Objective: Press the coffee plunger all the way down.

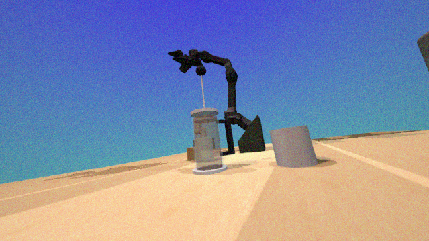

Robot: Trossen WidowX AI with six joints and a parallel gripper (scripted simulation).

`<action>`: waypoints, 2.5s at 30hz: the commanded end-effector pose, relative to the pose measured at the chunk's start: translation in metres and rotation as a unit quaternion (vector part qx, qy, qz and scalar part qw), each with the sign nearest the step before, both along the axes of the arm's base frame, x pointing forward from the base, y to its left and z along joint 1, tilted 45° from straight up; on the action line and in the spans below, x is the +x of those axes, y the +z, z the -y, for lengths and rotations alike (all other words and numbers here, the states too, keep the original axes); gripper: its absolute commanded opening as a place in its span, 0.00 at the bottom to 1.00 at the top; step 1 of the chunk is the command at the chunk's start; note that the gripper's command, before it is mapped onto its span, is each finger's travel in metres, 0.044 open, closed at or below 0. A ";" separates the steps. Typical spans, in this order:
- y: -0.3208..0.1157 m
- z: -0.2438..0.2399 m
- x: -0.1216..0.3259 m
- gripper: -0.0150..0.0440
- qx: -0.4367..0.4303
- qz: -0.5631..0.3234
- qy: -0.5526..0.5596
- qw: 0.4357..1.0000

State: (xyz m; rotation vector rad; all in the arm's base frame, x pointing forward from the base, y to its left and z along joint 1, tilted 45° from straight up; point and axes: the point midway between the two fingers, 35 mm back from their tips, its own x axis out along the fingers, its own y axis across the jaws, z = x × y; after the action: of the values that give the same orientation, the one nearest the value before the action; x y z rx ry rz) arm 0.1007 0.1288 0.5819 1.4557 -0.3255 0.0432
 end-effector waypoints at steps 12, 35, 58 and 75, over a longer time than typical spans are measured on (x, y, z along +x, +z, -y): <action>0.000 0.103 0.004 1.00 -0.013 -0.009 -0.008 1.000; -0.167 0.117 0.217 1.00 -0.323 -0.269 0.043 0.906; -0.370 -0.084 0.172 1.00 -0.870 -0.282 -0.001 0.404; -0.411 -0.042 0.186 1.00 -0.869 -0.283 -0.005 0.405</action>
State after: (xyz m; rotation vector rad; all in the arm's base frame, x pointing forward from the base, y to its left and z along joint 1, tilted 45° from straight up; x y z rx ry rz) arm 0.2847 0.1738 0.1736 -0.7435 0.3290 -0.1151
